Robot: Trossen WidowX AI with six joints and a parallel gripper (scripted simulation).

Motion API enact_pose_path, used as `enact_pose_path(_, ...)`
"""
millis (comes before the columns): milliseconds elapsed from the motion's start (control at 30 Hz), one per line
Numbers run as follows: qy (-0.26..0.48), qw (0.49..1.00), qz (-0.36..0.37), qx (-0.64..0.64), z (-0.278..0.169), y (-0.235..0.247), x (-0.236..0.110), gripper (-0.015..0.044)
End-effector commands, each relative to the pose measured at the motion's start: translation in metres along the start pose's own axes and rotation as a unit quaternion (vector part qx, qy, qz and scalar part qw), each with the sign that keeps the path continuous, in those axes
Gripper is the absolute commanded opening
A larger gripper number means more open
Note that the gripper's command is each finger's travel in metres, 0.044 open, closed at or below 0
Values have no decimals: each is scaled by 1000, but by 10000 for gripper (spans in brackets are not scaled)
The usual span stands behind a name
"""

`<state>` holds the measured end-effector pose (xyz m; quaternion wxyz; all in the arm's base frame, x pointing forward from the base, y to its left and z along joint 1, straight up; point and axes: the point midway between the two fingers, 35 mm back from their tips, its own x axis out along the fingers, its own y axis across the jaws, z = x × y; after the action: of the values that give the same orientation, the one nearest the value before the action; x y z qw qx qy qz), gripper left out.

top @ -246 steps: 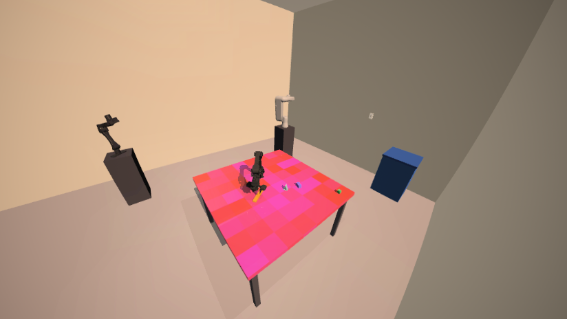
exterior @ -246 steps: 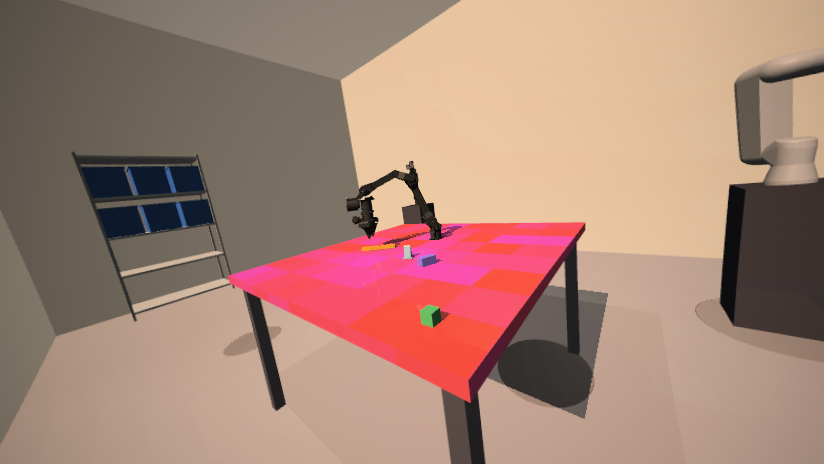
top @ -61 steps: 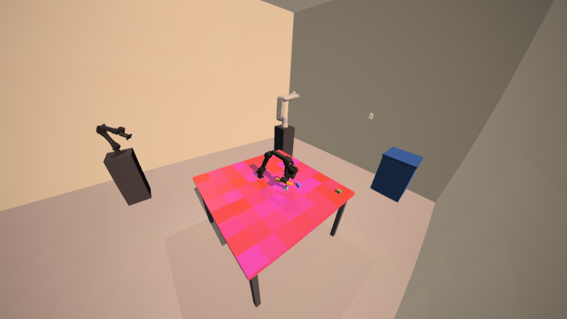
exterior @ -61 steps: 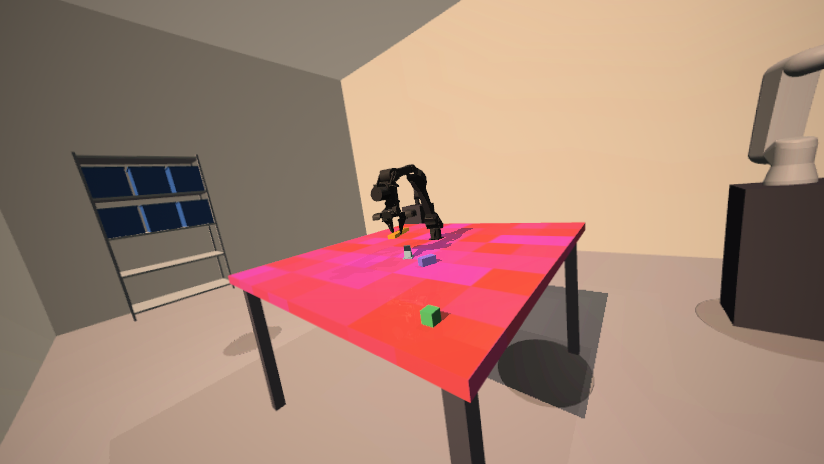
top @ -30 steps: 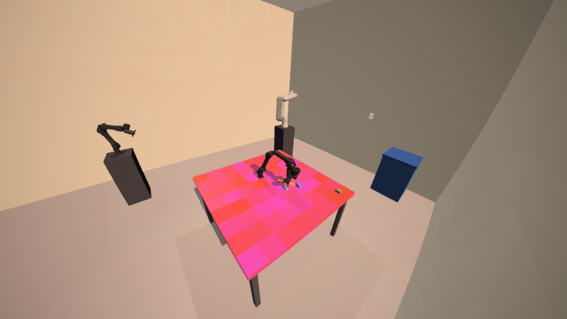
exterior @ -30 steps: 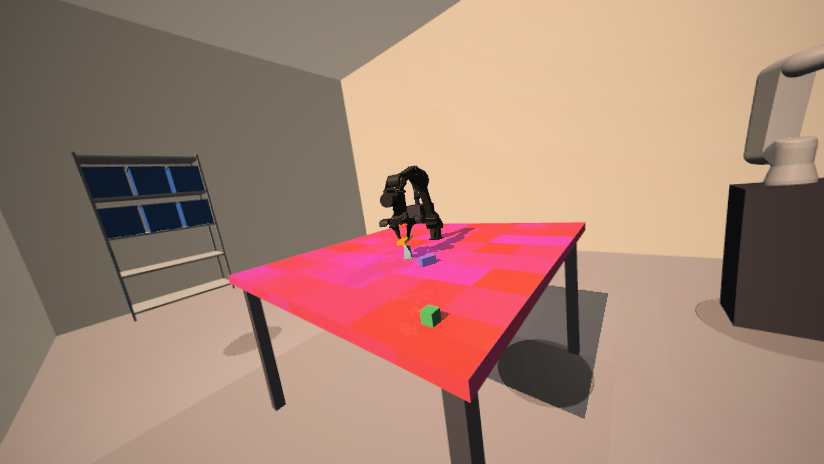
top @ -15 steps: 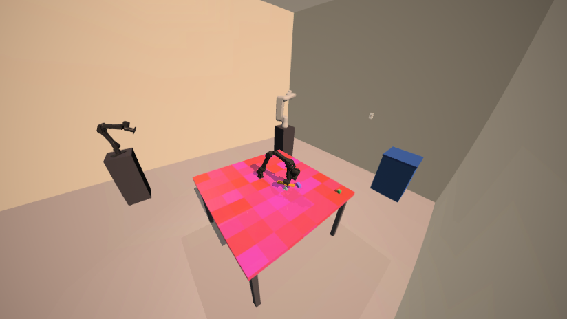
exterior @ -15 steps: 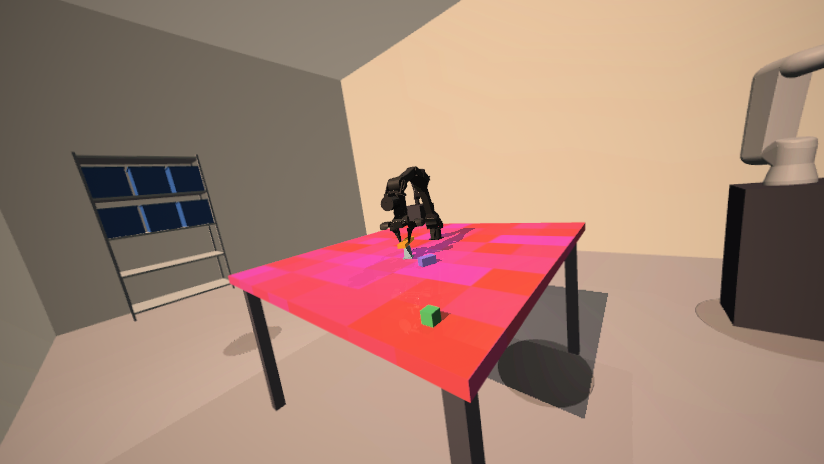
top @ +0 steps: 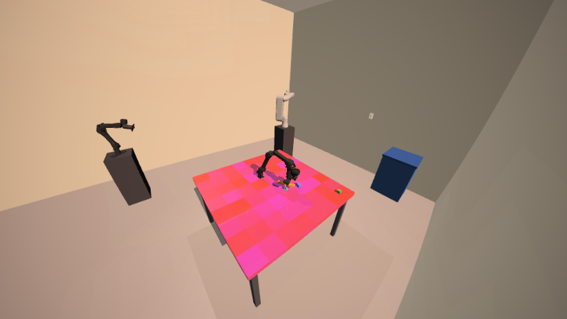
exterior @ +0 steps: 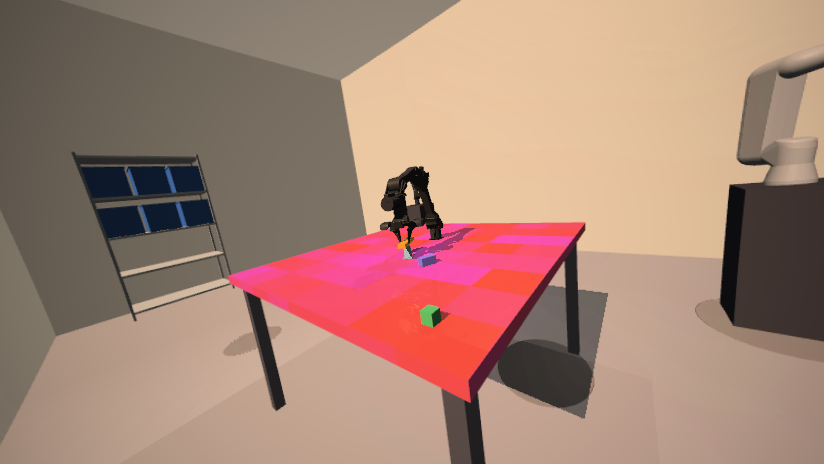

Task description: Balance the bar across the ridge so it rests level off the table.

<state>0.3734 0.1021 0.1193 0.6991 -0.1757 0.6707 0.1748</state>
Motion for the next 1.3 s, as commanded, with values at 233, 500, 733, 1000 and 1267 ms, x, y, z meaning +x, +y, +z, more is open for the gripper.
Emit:
enact_pose_path(233,-1,1000,1,-1,0,0,1,0)
enact_pose_path(500,-1,1000,1,-1,0,0,2,0)
enact_pose_path(733,-1,1000,1,-1,0,0,2,0)
enact_pose_path(1000,-1,1000,1,-1,0,0,3,0)
enact_pose_path(1267,-1,1000,1,-1,0,0,4,0)
